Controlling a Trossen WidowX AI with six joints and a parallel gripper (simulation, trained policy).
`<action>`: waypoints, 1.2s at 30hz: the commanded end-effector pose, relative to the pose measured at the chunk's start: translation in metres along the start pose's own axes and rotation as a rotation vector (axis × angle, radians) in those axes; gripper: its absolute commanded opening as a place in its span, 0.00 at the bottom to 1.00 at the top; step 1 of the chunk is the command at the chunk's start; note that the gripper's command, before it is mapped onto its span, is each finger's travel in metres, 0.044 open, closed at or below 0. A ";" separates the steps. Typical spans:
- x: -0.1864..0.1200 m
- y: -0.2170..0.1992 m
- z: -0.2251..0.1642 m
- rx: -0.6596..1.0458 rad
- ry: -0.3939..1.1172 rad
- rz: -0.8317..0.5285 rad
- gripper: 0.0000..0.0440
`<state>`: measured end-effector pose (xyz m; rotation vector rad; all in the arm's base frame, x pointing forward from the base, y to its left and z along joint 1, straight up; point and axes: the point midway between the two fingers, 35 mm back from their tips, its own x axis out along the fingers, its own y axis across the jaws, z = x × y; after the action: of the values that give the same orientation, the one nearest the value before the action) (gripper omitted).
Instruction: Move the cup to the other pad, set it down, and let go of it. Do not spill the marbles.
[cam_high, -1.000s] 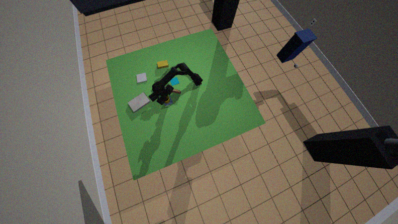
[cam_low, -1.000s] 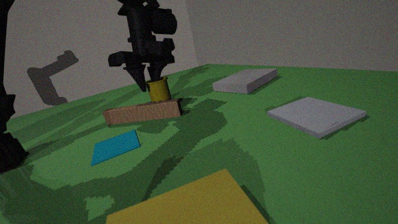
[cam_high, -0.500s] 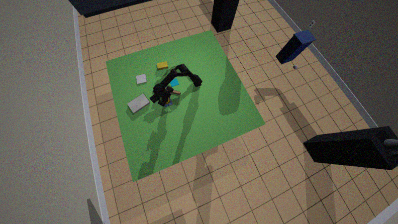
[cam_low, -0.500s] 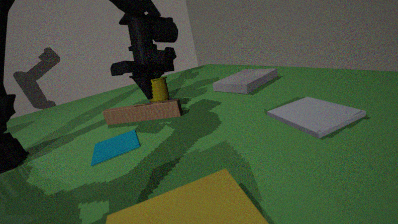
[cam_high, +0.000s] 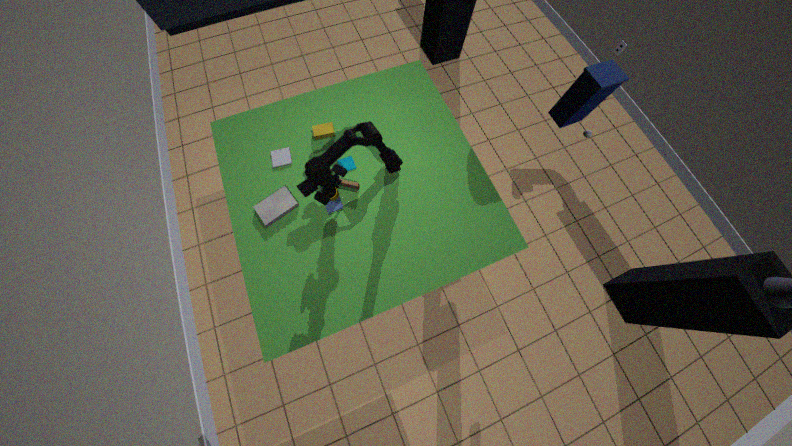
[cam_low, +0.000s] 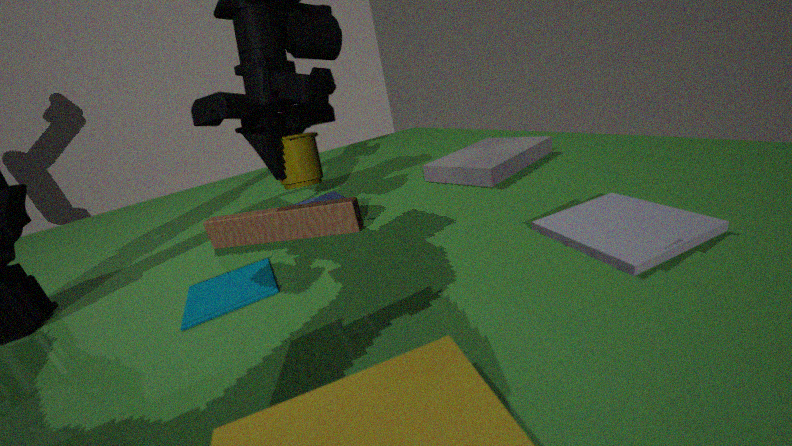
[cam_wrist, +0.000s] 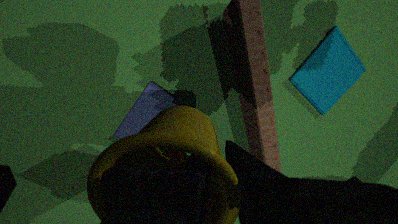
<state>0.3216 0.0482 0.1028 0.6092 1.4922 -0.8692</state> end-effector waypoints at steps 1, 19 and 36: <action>-0.014 -0.007 0.004 0.031 -0.002 0.025 0.03; -0.045 -0.042 0.032 0.183 -0.024 0.098 0.00; -0.047 -0.076 0.060 0.315 -0.054 0.148 0.00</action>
<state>0.3039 -0.0328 0.1628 0.8975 1.2705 -0.9971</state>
